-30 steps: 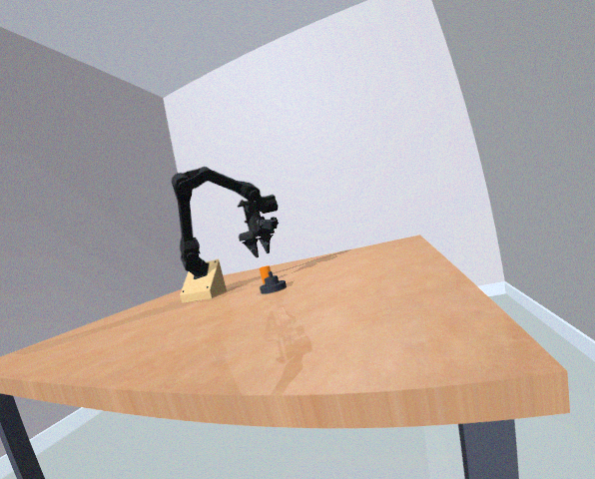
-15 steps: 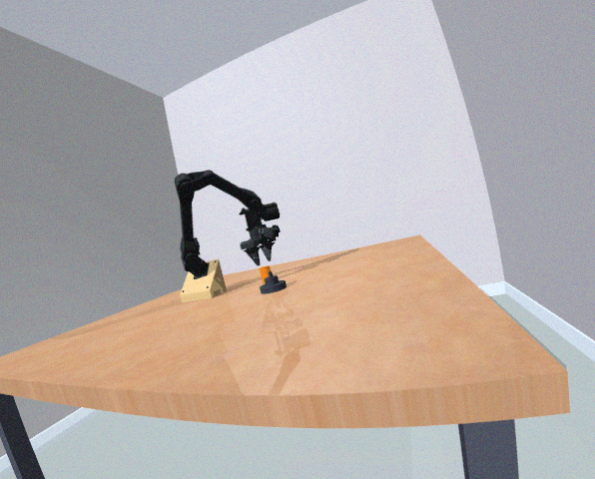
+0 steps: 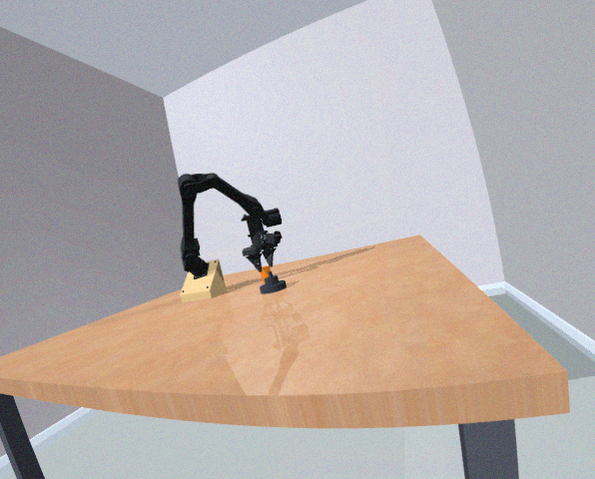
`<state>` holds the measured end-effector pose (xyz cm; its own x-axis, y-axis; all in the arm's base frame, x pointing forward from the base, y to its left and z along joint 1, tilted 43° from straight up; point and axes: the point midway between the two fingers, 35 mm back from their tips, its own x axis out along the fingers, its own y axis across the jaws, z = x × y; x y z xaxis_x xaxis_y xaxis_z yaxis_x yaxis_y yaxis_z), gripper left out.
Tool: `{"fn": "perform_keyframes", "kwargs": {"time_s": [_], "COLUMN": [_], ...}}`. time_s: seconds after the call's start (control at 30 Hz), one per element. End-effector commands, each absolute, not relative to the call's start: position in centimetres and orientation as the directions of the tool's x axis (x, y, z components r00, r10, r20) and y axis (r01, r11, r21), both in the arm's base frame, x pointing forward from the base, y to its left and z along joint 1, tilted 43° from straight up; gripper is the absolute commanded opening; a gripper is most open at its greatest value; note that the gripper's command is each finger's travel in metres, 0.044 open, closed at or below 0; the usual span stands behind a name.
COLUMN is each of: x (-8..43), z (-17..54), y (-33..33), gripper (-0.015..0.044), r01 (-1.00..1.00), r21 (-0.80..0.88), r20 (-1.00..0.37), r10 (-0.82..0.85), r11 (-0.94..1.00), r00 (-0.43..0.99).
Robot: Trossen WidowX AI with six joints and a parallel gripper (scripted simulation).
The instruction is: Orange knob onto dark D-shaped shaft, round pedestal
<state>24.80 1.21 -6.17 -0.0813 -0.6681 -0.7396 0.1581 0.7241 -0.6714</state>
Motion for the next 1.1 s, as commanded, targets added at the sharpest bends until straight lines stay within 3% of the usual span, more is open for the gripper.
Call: {"fn": "perform_keyframes", "kwargs": {"time_s": [0.0,0.73,1.07], "x": [24.5,24.0,24.0], "z": [-6.7,-8.9,-8.9], "y": [0.6,-1.7,-1.7], "gripper": [0.0440,0.0440,0.0197], "r01": [0.151,0.151,0.151], "r21": [-0.677,-0.680,-0.680], "r20": [-0.735,-0.732,-0.732], "r10": [-0.673,-0.676,-0.676], "r11": [0.720,0.717,0.717], "r00": [-0.085,-0.086,-0.086]}}
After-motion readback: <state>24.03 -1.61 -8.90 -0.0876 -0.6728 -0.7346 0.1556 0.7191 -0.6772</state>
